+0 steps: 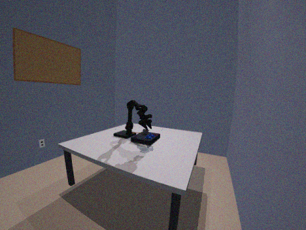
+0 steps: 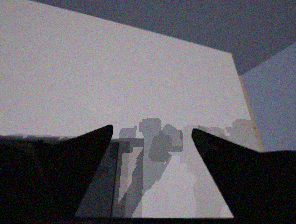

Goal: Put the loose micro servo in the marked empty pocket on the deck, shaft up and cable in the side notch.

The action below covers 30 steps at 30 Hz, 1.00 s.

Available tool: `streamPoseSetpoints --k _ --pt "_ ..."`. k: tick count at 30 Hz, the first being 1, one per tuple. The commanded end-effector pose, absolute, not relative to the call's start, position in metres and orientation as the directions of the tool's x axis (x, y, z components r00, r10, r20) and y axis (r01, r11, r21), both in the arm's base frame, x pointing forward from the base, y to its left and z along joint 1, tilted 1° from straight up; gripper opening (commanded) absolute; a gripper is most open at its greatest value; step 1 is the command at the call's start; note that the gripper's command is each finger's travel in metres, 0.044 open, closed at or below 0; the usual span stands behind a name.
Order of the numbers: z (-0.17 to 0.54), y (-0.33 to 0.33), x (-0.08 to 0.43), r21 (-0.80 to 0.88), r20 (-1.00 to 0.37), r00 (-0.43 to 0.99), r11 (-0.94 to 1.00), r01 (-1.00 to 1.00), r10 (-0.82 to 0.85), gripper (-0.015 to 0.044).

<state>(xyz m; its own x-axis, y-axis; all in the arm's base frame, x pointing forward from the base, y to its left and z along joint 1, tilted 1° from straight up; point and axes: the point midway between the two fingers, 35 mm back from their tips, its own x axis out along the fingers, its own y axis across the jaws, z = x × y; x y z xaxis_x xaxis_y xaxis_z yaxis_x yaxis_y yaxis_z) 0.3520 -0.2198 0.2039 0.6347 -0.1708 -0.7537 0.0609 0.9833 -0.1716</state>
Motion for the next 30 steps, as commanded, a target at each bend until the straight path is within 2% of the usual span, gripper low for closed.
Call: streamPoseSetpoints --k 1,11,19,30 --pt "0.193 -0.168 0.346 -0.096 -0.817 0.57 0.995 0.027 -0.094 0.044" --pt "0.167 -0.036 0.29 0.023 -0.951 0.306 0.997 -0.071 0.044 0.044" --pt "0.155 0.034 0.209 0.014 -0.998 0.058 0.992 -0.124 0.021 0.044" --pt "0.138 0.038 0.203 0.007 -0.999 0.039 0.992 -0.129 0.013 0.044"
